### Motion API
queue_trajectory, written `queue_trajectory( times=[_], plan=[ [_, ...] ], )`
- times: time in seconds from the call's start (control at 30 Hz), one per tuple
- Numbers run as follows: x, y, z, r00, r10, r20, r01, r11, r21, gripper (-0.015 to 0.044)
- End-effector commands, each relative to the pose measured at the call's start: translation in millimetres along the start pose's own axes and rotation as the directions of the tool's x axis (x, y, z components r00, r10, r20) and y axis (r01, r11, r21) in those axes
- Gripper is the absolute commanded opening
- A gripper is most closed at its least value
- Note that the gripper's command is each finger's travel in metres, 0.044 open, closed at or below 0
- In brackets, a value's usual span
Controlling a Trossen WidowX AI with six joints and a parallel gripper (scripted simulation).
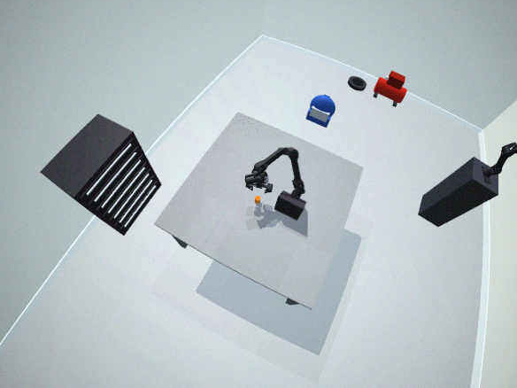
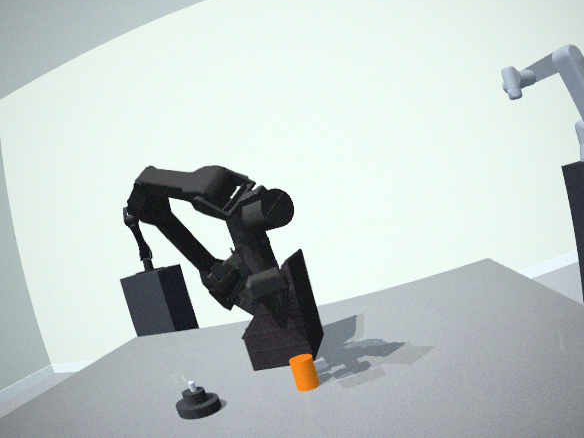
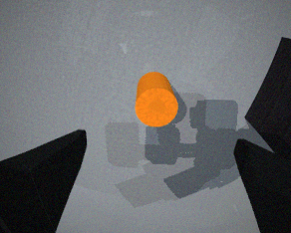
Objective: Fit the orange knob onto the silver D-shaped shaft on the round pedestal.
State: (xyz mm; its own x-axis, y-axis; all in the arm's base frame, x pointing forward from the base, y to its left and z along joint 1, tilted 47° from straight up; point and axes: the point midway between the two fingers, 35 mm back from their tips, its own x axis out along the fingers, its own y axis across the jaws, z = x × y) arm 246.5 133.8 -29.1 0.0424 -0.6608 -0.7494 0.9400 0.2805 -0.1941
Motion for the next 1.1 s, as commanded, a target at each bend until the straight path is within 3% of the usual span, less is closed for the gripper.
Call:
queue_trajectory(
  times=[0.0,0.23,0.37,0.6,1.07],
  plan=[
    [11,0,-19,0.996,0.024,0.087,-0.032,0.995,0.093,0.044],
    [13,0,-18,0.996,0.024,0.087,-0.032,0.995,0.093,0.044],
    [44,-3,-14,0.996,0.024,0.088,-0.032,0.995,0.093,0.044],
    [59,-2,-11,0.996,0.024,0.089,-0.032,0.995,0.093,0.044],
    [71,0,-10,0.996,0.025,0.089,-0.032,0.996,0.082,0.044]
  ],
)
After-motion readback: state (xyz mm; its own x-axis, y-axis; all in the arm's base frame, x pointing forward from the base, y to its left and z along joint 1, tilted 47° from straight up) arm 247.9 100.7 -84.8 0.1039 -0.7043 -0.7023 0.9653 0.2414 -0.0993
